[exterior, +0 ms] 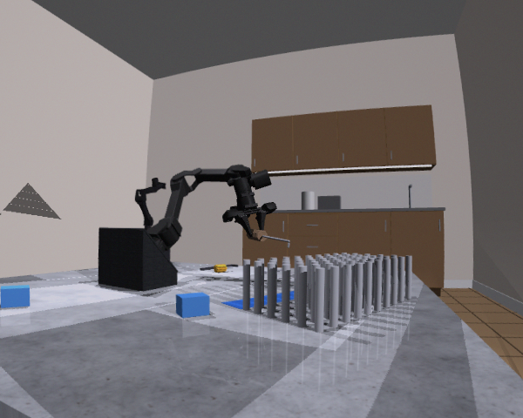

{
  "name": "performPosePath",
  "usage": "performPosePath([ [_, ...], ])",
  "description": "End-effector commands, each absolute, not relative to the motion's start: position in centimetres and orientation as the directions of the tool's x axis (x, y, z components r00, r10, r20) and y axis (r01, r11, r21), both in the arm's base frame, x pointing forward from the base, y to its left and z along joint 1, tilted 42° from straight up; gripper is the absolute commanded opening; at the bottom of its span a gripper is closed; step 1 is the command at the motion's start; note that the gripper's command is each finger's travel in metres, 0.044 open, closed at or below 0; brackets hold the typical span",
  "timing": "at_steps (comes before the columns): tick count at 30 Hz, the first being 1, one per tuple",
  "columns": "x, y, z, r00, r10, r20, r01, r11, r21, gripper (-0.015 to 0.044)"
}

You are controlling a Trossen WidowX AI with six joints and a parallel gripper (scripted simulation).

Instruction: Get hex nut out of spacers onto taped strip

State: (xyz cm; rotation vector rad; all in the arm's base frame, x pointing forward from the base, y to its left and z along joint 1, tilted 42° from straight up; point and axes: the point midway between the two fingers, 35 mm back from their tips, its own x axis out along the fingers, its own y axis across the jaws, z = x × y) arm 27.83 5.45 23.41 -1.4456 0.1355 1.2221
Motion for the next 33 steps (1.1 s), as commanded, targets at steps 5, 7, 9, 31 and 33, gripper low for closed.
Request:
performPosePath([
  [5, 27.6, 7.9, 26.0, 0.414, 0.492, -0.766, -0.785, -0.232, -0.574, 0.0],
  [7, 27.4, 8.4, 26.6, 0.409, 0.481, -0.775, -0.805, -0.21, -0.555, 0.0],
  [9, 27.3, 9.0, 27.2, 0.405, 0.471, -0.784, -0.822, -0.187, -0.537, 0.0],
  [31, 23.7, 14.0, 33.9, 0.42, 0.362, -0.832, -0.906, 0.123, -0.404, 0.0],
  [33, 23.4, 14.2, 34.3, 0.424, 0.356, -0.833, -0.906, 0.144, -0.399, 0.0],
])
